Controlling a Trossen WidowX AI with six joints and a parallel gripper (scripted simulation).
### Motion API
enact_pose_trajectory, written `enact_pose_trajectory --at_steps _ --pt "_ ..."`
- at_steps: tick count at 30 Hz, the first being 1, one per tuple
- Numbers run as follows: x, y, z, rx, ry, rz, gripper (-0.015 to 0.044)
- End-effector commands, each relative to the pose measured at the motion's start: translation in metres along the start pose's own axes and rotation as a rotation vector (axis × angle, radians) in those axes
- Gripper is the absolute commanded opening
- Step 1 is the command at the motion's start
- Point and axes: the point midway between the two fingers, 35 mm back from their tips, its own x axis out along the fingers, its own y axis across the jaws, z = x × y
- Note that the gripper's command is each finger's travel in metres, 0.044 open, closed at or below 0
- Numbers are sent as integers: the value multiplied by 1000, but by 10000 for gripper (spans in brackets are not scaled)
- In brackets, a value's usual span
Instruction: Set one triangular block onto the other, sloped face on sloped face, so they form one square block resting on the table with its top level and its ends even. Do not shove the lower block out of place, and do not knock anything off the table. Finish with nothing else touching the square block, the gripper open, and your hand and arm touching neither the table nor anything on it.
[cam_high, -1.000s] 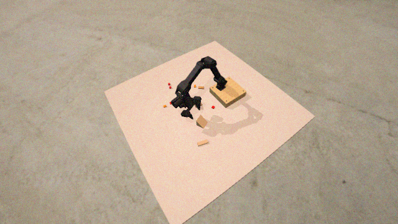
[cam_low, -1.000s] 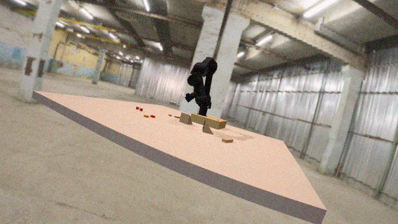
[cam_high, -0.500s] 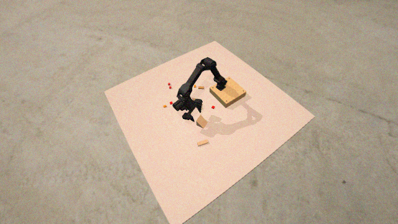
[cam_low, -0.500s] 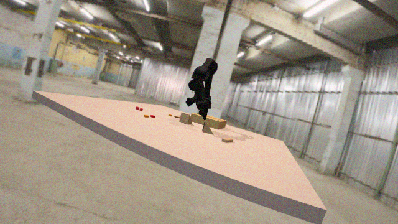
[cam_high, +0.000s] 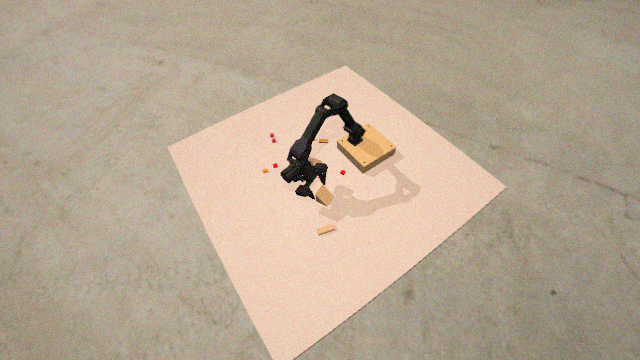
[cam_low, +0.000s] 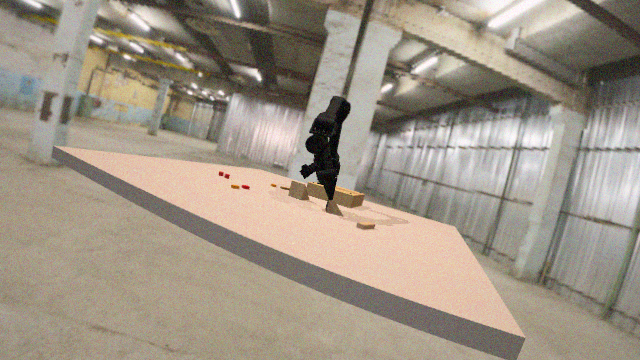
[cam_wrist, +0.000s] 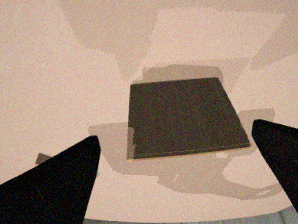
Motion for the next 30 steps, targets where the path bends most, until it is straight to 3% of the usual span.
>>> enact_pose_trajectory --at_steps 1,24,30 --pt "9 -1 -1 3 6 -3 440" --pt "43 -5 -3 4 8 -3 440" --pt "43 -5 -3 4 8 -3 302"
